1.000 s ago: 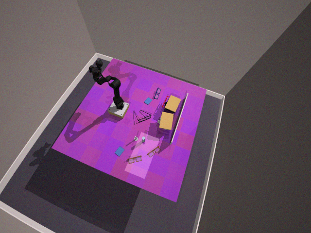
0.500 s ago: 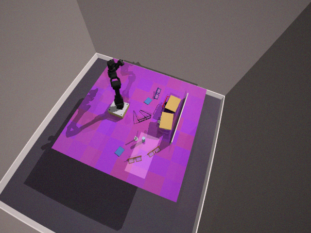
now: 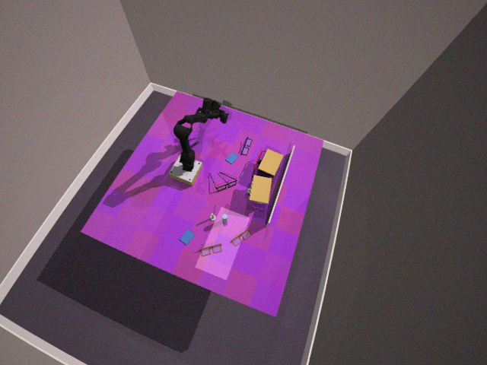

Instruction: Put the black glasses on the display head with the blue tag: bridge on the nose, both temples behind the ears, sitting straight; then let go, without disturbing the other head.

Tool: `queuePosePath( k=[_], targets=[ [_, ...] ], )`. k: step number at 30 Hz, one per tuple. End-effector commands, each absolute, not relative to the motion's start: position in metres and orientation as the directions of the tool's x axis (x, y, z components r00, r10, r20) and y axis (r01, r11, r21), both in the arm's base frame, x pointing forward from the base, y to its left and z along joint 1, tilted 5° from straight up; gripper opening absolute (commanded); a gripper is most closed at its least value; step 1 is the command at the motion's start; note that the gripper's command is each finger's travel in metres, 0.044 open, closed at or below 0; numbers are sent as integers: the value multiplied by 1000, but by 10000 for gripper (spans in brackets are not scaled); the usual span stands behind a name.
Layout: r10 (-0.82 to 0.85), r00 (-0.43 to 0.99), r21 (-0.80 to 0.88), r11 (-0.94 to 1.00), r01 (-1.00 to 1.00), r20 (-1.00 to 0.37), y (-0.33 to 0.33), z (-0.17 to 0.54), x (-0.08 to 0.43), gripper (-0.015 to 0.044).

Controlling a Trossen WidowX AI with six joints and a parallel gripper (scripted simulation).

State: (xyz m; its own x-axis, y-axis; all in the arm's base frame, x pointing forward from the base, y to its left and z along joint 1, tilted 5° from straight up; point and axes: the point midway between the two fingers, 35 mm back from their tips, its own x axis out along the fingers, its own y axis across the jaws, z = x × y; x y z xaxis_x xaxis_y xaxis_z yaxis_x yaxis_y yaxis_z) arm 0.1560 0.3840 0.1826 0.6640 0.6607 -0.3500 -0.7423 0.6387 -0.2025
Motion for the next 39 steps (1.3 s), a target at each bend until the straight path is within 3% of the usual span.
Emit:
queuePosePath(
  k=[1,7,12,17,23,28,33,35,39],
  targets=[
    [532,714,-27,793,-608,-456,349,162,216,200],
    [317,727,213,948,-235,-610,274,133,289,200],
    [151,671,354,919,176,-726,198,111,327,200],
    [20,563,415,697,584,-826,118,93,342,200],
    [-61,388,369,203,907,-920,28,77,332,200],
    [-55,236,241,-300,923,-970,-36,69,304,200],
    [17,109,61,-737,673,-994,-85,66,264,200],
    [44,83,12,-820,572,-996,-94,66,250,200],
    [48,81,5,-829,559,-996,-95,66,248,200]
  ],
)
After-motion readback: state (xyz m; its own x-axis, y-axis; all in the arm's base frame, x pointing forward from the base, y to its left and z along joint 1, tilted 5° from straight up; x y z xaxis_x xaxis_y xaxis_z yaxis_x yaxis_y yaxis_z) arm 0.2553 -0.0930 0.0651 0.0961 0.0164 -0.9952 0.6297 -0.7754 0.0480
